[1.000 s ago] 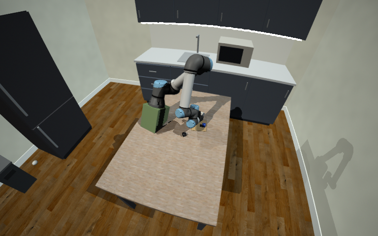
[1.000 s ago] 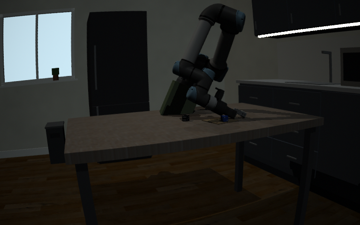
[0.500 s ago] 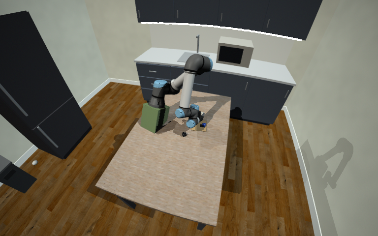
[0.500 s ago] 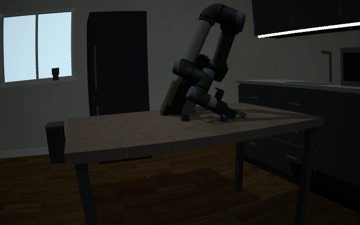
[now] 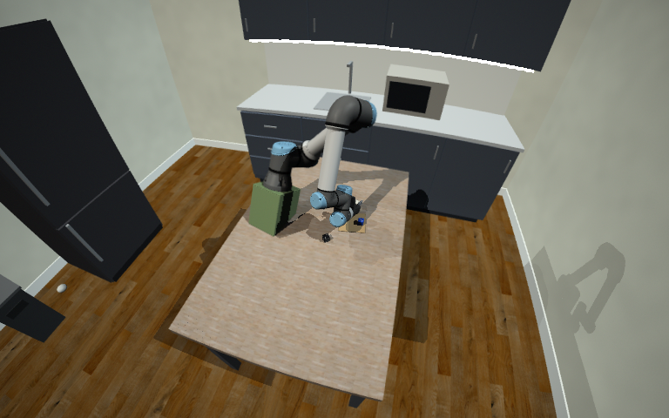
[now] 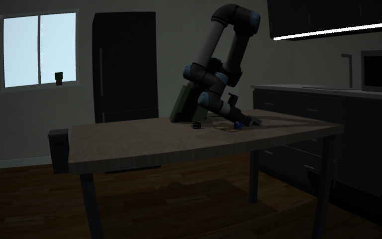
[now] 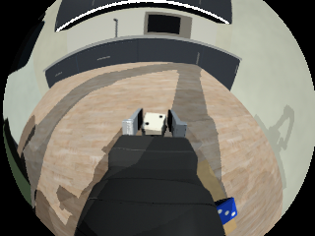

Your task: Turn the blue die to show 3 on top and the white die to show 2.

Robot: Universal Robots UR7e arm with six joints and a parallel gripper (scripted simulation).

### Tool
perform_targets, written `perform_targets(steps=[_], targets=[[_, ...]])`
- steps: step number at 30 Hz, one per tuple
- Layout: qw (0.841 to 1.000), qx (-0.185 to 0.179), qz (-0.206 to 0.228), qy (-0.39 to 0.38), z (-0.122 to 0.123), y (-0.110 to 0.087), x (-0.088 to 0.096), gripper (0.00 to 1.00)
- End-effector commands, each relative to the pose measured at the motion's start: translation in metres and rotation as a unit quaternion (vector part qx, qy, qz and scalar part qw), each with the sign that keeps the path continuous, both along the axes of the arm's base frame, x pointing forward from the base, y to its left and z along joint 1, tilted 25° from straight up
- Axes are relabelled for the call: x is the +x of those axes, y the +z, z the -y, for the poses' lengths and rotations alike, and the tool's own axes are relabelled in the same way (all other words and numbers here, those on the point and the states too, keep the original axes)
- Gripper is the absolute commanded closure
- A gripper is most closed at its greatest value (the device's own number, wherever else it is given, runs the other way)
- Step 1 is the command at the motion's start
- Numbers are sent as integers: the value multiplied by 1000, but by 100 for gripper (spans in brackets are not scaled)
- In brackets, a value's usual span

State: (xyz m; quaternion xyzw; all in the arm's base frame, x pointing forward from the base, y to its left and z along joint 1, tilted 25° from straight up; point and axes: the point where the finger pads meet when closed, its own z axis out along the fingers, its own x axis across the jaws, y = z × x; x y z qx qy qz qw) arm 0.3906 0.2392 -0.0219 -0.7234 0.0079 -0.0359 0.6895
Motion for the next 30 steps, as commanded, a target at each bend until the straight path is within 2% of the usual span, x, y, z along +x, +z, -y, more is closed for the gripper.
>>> perform_targets(steps=[1, 2, 30], targets=[[1000, 0, 0, 1, 0, 0, 1, 19], [1000, 0, 0, 1, 0, 0, 1, 13], [1000, 0, 0, 1, 0, 0, 1, 13]])
